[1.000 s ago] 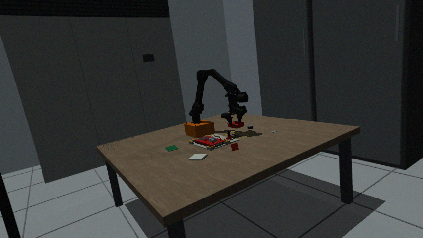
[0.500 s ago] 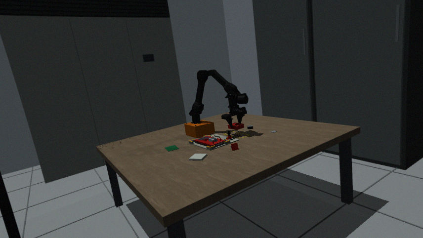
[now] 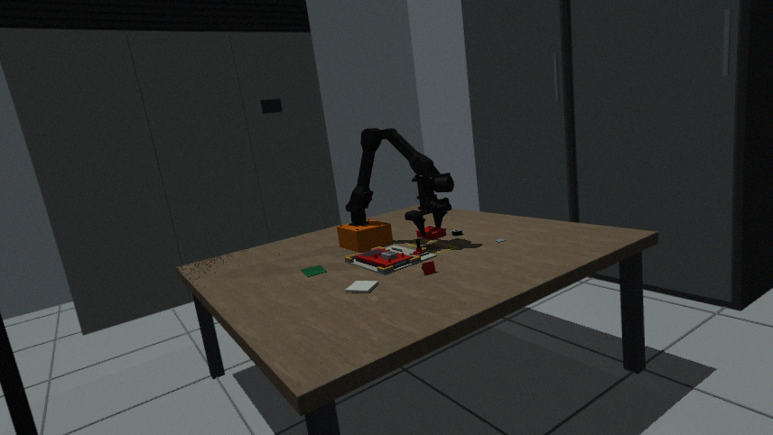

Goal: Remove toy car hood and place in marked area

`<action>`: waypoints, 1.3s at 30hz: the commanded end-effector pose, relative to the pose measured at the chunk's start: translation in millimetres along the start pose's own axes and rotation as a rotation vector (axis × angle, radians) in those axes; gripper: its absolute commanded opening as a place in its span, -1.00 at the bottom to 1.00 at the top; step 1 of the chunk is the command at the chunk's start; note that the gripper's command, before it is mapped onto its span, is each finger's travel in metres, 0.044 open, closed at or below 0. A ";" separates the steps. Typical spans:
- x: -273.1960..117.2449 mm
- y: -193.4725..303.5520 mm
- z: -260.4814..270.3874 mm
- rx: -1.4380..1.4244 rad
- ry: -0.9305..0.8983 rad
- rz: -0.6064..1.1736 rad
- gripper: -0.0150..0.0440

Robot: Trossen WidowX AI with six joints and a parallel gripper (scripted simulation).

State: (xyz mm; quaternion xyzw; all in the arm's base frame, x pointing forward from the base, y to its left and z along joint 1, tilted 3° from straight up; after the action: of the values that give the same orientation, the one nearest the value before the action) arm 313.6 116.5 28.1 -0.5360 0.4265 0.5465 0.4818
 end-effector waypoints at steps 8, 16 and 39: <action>7.3 0.4 -0.7 0.004 0.004 -0.001 -0.49; 12.3 1.0 -0.8 0.004 0.004 -0.001 -0.49; 23.5 1.9 -1.1 0.004 0.004 -0.001 -0.49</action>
State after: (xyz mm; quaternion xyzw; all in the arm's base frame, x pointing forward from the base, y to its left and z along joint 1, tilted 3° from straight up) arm 312.4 117.1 6.3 -0.5358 0.4266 0.5467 0.4817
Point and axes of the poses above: the point midway between the two fingers, 35 mm back from their tips, its own x axis out along the fingers, its own z axis across the jaws, y = z × x, the point moved 1 cm from there along -x, back along the fingers, and after that the axes turned 11 degrees about -x, right-handed, at the moved point
